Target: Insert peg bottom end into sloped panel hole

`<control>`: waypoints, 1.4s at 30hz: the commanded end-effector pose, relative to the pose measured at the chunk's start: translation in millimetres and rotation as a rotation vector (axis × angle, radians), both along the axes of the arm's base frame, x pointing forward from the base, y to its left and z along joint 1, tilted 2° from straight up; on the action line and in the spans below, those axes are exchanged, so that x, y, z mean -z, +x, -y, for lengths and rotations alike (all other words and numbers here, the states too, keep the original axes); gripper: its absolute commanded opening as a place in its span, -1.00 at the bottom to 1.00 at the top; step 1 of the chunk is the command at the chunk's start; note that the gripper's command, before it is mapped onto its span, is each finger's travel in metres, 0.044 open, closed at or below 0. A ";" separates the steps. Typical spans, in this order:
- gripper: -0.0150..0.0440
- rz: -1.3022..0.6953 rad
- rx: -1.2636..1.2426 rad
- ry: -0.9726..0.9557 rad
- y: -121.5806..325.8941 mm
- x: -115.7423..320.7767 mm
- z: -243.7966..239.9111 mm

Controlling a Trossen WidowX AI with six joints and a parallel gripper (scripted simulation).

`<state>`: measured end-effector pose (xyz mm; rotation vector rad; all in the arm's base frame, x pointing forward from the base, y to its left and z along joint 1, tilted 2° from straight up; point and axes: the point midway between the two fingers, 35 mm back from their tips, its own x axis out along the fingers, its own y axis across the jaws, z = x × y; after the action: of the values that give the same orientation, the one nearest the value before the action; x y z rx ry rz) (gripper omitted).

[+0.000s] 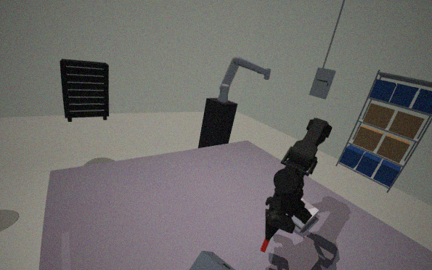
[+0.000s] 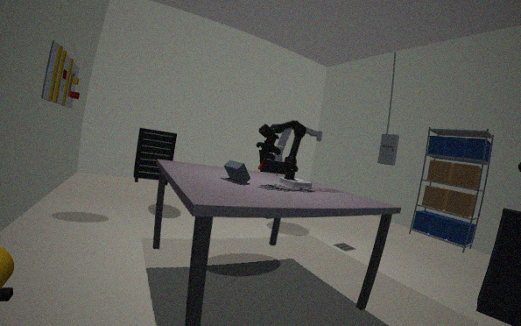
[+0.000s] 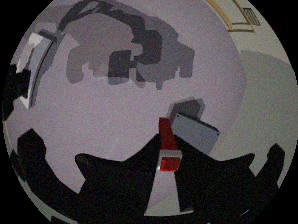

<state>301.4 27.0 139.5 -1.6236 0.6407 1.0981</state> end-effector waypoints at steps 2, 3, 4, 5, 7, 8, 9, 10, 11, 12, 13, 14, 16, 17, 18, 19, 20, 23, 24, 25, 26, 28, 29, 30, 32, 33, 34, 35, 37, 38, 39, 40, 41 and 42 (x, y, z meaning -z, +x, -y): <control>-0.49 0.019 0.020 0.017 -0.6 2.5 2.7; -0.49 0.026 0.024 0.019 -0.2 2.3 3.4; -0.49 0.032 0.028 0.022 0.1 2.1 4.2; -0.49 0.039 0.032 0.025 0.5 1.9 4.9; -0.49 0.053 0.040 0.030 1.1 1.4 6.5; -0.49 0.060 0.044 0.032 1.5 1.2 7.2; -0.49 0.066 0.049 0.035 1.8 0.9 8.0; -0.49 0.073 0.053 0.038 2.1 0.6 8.8; -0.49 0.080 0.057 0.040 2.4 0.4 9.5; -0.49 0.087 0.061 0.043 2.7 0.1 10.3; -0.49 0.094 0.065 0.045 3.0 -0.1 11.1; -0.49 0.100 0.069 0.048 3.3 -0.4 11.8; -0.49 0.114 0.077 0.052 3.8 -1.0 13.4; -0.49 0.121 0.080 0.055 4.1 -1.3 14.2; -0.49 0.128 0.084 0.057 4.3 -1.6 15.0; -0.49 0.135 0.088 0.060 4.6 -1.9 15.8; -0.49 0.141 0.092 0.062 4.8 -2.2 16.5; -0.49 0.162 0.104 0.069 5.5 -3.1 18.9; -0.49 0.169 0.107 0.071 5.7 -3.4 19.7; -0.49 0.176 0.111 0.074 5.9 -3.8 20.5; -0.49 0.183 0.115 0.076 6.1 -4.1 21.3; -0.49 0.196 0.122 0.080 6.5 -4.8 22.9; -0.49 0.203 0.126 0.082 6.7 -5.1 23.7; -0.49 0.210 0.130 0.085 6.8 -5.5 24.5; -0.49 0.224 0.137 0.089 7.1 -6.2 26.1; -0.49 0.231 0.141 0.091 7.3 -6.5 26.9; -0.49 0.238 0.144 0.093 7.4 -6.9 27.6; -0.49 0.245 0.148 0.095 7.5 -7.3 28.4; -0.49 0.258 0.155 0.099 7.7 -8.0 30.0; -0.49 0.265 0.158 0.101 7.8 -8.4 30.8; -0.49 0.272 0.162 0.103 7.9 -8.8 31.6; -0.49 0.279 0.165 0.105 8.0 -9.2 32.5; -0.49 0.286 0.169 0.107 8.1 -9.6 33.3; -0.49 0.293 0.172 0.109 8.2 -10.0 34.1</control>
<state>311.3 -6.0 152.4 -1.5757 0.5105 0.7492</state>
